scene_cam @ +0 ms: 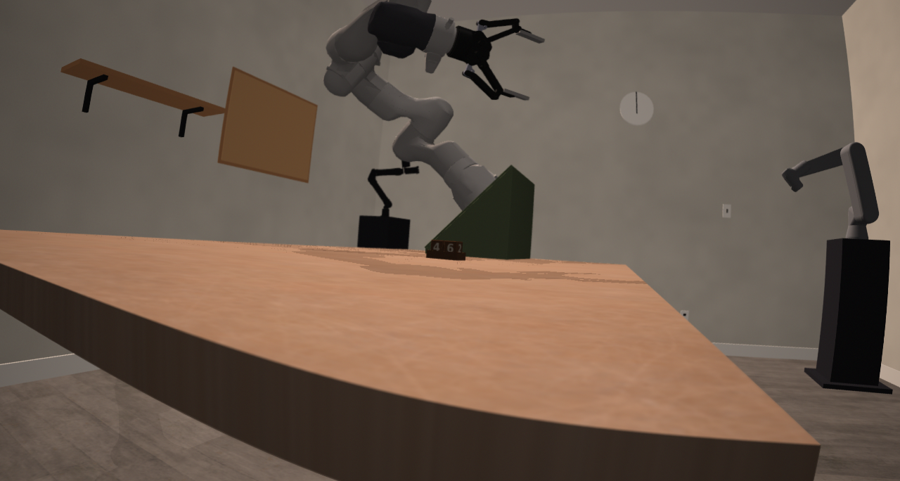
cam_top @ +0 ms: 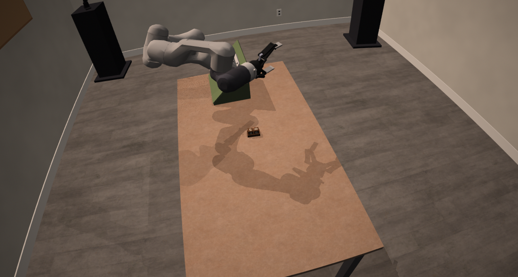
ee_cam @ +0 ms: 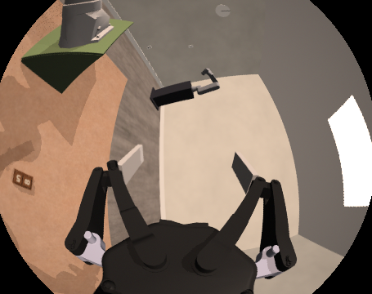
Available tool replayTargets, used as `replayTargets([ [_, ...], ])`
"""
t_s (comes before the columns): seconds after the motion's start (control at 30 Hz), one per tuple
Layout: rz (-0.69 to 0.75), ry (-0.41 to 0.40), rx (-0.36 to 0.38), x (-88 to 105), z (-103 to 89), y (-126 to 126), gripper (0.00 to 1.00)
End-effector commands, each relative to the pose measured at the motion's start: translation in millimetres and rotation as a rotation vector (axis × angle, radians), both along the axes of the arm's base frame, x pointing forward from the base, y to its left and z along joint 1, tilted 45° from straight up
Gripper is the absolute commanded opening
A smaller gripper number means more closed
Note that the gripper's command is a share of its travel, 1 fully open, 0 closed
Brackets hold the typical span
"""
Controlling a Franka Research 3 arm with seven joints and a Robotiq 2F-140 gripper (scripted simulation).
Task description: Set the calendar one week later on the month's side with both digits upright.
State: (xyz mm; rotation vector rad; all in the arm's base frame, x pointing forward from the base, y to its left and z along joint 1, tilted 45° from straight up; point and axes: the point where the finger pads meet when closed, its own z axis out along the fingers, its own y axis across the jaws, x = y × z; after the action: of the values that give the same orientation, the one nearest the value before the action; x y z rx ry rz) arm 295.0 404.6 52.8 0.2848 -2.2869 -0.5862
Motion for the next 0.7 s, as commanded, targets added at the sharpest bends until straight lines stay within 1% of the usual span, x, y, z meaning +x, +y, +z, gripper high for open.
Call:
replayTargets([
  [0.0, -0.011, -0.001, -0.015, 1.6, 0.0, 0.4, 1.0],
  [0.07, -0.011, -0.001, -0.015, 1.6, 0.0, 0.4, 1.0],
  [0.1, 0.027, -0.044, -0.169, -7.8, -34.3, -31.8, 1.0],
  [0.67, 0.029, -0.046, -0.176, -8.1, -35.8, -33.4, 1.0],
])
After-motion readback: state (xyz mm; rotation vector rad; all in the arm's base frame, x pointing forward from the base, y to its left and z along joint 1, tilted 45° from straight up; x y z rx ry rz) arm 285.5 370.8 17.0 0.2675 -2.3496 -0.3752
